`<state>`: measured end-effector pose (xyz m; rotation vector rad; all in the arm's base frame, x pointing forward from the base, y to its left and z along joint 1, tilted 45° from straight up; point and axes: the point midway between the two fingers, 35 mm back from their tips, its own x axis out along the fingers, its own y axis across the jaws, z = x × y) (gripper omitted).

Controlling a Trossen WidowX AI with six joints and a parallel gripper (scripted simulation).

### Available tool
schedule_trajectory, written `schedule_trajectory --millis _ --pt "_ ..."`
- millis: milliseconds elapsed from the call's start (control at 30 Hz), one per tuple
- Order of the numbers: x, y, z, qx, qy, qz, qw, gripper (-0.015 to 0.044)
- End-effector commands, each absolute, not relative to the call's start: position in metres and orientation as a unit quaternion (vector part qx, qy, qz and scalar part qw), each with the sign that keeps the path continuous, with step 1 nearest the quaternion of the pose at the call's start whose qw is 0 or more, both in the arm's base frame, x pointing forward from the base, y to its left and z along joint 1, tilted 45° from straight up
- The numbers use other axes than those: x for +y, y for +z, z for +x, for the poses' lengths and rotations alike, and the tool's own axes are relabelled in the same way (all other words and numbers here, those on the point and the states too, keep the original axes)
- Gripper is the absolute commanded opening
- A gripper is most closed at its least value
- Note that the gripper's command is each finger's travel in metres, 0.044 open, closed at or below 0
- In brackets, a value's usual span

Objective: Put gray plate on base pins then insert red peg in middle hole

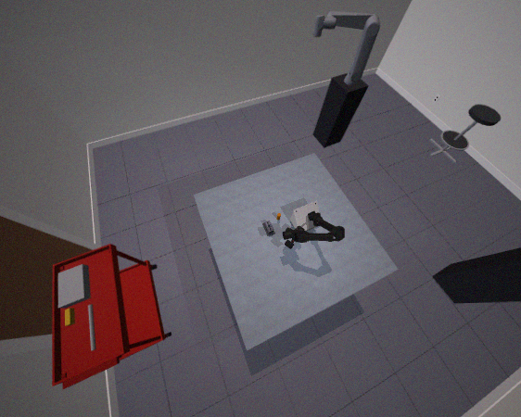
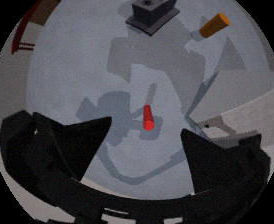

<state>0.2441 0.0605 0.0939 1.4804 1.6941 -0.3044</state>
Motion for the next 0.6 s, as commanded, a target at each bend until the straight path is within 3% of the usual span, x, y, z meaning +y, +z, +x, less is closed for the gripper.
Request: schedule_trajectory --millis 0,567 --pt "0.065 0.089 0.244 0.677 -0.121 0.593 0.42 0.044" --pt "0.085 0.07 0.245 0.677 -0.12 0.593 0.419 0.044"
